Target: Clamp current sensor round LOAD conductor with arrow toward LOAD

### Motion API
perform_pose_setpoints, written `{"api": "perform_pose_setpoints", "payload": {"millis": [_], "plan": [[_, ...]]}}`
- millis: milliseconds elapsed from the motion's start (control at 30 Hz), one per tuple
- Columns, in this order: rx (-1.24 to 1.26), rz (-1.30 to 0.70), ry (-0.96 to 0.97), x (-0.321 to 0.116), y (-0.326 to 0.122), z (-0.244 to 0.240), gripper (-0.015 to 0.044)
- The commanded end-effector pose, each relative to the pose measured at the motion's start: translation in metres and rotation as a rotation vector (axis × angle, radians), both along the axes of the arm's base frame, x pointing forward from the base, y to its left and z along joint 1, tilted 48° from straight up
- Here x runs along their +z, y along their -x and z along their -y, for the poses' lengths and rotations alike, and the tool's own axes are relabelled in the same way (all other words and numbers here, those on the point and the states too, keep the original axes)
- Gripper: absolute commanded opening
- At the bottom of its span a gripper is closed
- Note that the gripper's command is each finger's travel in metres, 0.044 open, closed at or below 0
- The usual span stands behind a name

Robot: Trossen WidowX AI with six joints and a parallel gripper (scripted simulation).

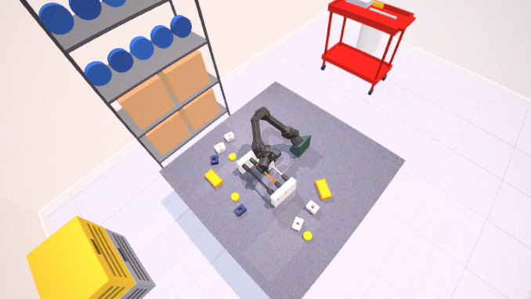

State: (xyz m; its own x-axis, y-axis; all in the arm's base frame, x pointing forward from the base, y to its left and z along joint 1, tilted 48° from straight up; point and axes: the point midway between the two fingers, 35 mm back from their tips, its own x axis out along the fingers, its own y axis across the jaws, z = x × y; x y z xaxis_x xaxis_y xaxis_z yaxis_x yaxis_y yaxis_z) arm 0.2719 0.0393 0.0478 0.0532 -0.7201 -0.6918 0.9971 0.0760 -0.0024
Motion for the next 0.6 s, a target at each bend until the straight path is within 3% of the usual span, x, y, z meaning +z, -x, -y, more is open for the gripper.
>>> {"api": "perform_pose_setpoints", "payload": {"millis": [0, 233, 567], "plan": [[0.001, -0.002, 0.001, 0.0002, 0.0003, 0.0001, 0.0260], [0.001, -0.002, 0.001, 0.0002, 0.0003, 0.0001, 0.0260], [0.000, 0.000, 0.000, 0.0000, 0.0000, 0.0000, 0.0193]]}}
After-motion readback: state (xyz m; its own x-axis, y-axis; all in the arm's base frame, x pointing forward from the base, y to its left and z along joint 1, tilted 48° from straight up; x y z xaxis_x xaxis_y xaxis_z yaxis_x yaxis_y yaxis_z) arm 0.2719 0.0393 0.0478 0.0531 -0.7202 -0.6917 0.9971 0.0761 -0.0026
